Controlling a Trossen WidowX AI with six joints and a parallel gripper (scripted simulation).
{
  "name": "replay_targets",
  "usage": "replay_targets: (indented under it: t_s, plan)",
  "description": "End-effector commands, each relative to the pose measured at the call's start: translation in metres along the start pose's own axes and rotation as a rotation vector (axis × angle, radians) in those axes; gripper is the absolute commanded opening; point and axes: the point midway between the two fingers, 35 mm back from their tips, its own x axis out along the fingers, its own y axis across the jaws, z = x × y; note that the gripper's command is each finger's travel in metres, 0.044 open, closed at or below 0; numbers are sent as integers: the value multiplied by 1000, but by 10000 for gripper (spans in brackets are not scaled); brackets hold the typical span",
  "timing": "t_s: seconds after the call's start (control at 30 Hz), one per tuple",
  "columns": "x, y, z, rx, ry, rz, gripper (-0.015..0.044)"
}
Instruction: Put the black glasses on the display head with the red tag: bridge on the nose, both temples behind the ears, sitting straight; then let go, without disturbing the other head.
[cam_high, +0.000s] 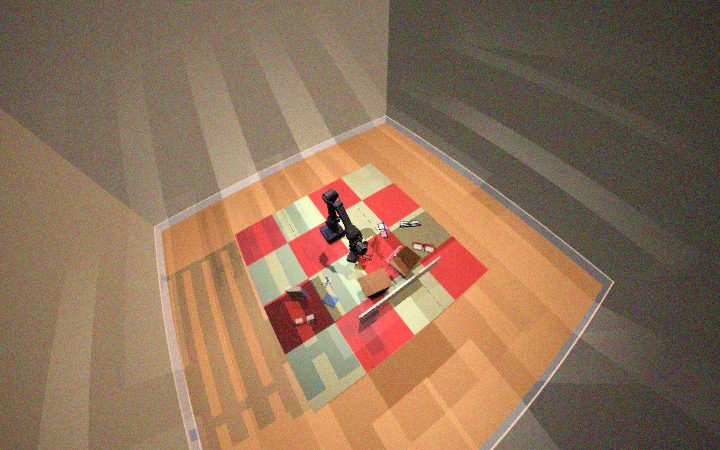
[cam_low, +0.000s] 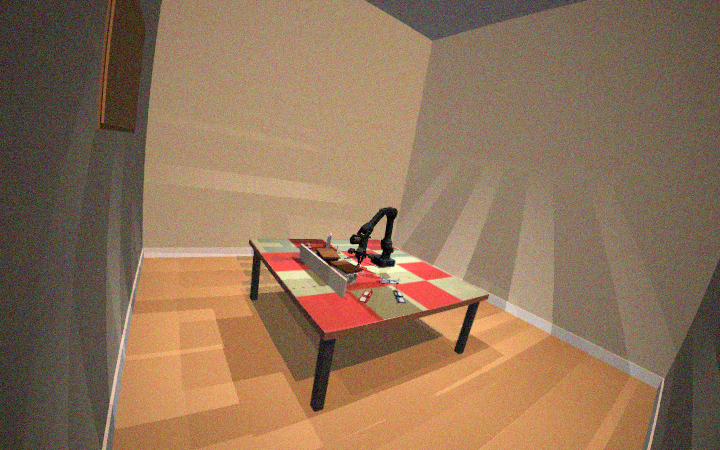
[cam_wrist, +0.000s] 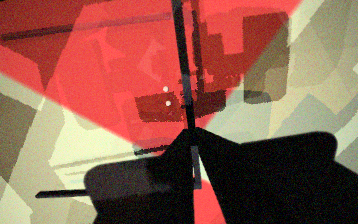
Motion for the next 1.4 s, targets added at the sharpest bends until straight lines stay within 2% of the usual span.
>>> replay_targets:
  t_s: [0.0,0.23,0.77,0.97,1.37]
  plan:
    - [0,0,0,0,0,0,0]
    - [-10,-1,2,0,-1,0,0]
    - [-99,-3,2,-2,-3,3,0]
    - [-101,-2,3,41,4,-7,0]
    - [-103,6,17,345,26,-90,0]
